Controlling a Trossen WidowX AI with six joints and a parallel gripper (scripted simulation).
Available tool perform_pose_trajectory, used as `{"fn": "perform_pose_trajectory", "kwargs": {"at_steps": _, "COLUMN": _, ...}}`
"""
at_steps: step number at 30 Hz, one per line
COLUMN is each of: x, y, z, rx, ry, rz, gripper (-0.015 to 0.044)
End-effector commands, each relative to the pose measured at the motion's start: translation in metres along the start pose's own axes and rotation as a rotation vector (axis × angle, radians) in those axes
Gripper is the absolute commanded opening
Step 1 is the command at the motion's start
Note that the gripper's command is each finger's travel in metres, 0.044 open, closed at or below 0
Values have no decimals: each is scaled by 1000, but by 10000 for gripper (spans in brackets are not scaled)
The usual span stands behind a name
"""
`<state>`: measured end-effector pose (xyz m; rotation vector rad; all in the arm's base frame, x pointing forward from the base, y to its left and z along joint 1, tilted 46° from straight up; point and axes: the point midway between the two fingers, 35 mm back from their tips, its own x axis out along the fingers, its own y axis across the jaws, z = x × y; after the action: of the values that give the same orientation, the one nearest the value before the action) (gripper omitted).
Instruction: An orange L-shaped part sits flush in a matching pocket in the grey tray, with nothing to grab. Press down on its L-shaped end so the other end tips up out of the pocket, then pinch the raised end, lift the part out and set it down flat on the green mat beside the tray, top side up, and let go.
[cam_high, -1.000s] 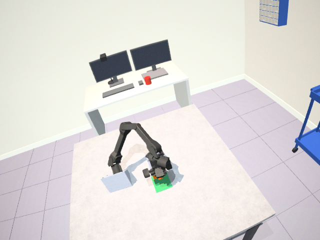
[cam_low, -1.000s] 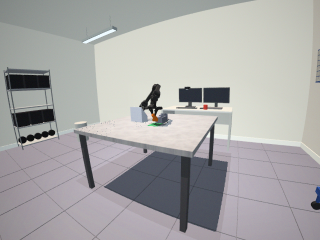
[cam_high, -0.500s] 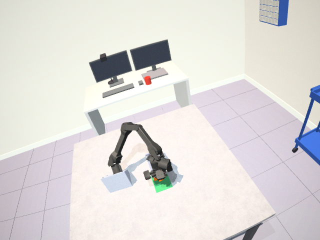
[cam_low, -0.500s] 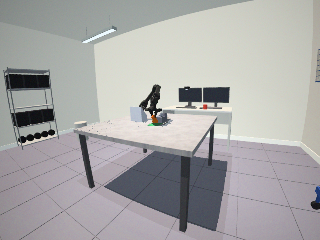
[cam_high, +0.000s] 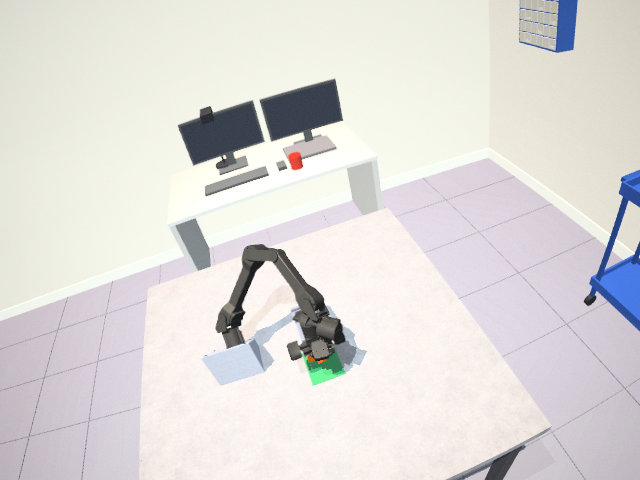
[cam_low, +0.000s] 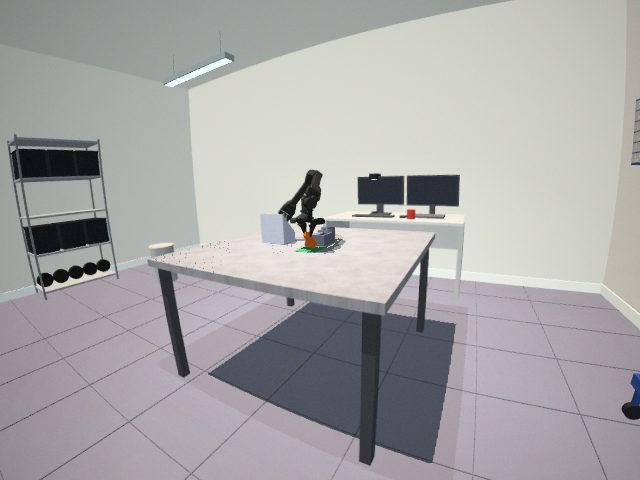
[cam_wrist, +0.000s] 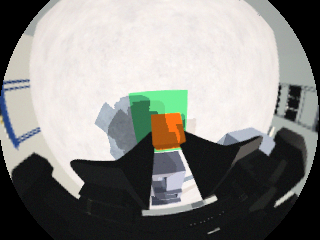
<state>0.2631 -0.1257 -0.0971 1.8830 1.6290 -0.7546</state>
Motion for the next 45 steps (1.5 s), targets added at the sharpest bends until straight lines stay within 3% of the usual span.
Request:
{"fn": "perform_pose_trajectory", "kwargs": {"at_steps": 1, "x": 1, "y": 0, "z": 0, "rx": 5, "ry": 3, "rz": 2, "gripper": 0}}
{"fn": "perform_pose_trajectory", "kwargs": {"at_steps": 5, "x": 0, "y": 0, "z": 0, "rx": 0, "ry": 0, "rz": 0, "gripper": 0}}
{"fn": "perform_pose_trajectory", "kwargs": {"at_steps": 15, "x": -3, "y": 0, "z": 0, "rx": 0, "ry": 0, "rz": 0, "gripper": 263}}
{"fn": "perform_pose_trajectory", "kwargs": {"at_steps": 20, "x": -48, "y": 3, "z": 2, "rx": 4, "ry": -2, "rz": 1, "gripper": 394}}
{"fn": "perform_pose_trajectory", "kwargs": {"at_steps": 24, "x": -87, "y": 0, "z": 0, "rx": 6, "ry": 0, "rz": 1, "gripper": 400}}
{"fn": "perform_pose_trajectory", "kwargs": {"at_steps": 45, "x": -82, "y": 3, "z": 3, "rx": 10, "ry": -10, "rz": 20, "gripper": 400}}
